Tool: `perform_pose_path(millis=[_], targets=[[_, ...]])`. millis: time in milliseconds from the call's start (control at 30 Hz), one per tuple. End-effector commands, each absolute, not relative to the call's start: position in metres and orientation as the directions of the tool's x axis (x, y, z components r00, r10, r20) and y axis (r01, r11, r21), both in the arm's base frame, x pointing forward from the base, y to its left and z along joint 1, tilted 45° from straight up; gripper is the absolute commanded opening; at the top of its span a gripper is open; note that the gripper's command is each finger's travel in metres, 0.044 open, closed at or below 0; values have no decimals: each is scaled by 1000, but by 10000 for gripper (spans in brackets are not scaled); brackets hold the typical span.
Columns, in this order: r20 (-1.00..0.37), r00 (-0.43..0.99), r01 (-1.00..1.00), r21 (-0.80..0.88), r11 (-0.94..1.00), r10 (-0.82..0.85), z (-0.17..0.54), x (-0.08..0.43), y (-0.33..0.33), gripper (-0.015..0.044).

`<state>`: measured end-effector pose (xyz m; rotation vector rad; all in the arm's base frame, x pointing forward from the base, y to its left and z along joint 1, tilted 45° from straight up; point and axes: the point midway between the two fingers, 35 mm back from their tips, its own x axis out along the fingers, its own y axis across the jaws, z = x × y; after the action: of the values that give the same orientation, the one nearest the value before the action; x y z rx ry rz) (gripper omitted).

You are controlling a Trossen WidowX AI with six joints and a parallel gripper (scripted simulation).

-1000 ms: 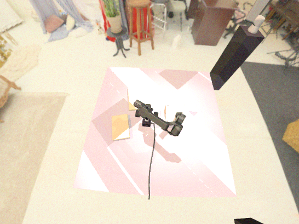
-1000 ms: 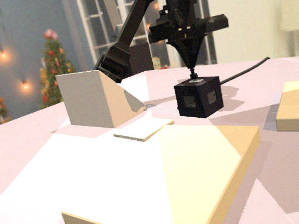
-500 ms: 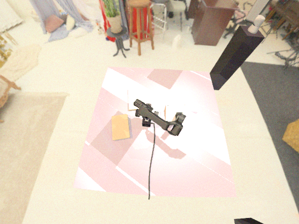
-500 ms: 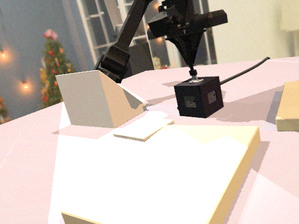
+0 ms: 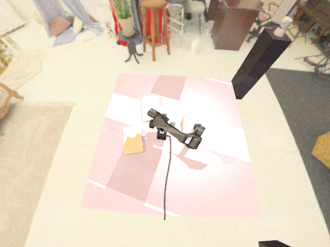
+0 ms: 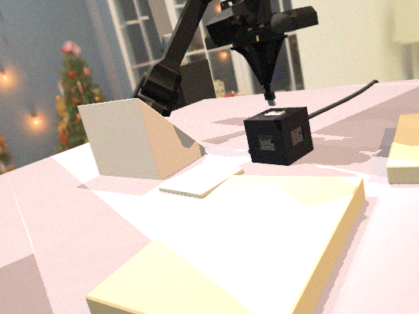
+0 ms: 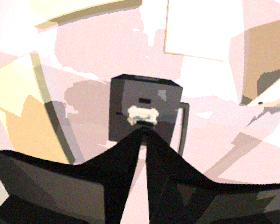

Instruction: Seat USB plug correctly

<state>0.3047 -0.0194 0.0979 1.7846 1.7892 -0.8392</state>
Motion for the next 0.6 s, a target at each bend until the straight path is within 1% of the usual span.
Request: perform_pose_path(millis=[0, 400, 567], targets=[[-711, -40, 996, -88, -33, 702, 100, 305, -22, 0], [-711, -40, 996, -88, -33, 702, 105, 306, -26, 0], [-709, -40, 999, -45, 11, 704, 104, 305, -25, 0]])
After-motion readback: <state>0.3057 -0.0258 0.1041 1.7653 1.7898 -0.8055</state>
